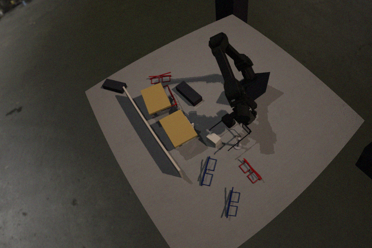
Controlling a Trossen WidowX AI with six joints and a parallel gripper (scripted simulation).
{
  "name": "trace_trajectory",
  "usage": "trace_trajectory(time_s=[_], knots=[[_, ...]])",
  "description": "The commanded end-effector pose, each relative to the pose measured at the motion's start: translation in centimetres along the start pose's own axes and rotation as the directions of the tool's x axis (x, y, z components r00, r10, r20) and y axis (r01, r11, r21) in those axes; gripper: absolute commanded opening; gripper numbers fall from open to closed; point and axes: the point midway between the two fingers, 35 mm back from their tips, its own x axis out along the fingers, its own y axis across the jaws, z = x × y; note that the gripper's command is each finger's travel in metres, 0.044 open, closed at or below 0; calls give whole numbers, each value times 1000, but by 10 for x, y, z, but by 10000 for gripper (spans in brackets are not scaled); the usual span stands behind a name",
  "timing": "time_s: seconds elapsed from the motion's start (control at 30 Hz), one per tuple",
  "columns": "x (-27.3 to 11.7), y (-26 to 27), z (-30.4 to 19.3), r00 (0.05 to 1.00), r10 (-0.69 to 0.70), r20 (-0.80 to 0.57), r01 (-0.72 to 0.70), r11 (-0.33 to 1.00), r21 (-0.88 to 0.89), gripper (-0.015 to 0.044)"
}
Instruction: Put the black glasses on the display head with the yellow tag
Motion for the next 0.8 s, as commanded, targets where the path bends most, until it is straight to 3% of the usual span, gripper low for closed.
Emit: trace_trajectory(time_s=[0.0, 0.3, 0.77], knots=[[0, -1, 1, 1000, -4, -4, 4, 1000, -2, 0], [-3, -1, 7, 1000, -4, -3, 4, 1000, -2, 0], [-60, 0, 12, 1000, -3, -1, 3, 1000, -3, 0]])
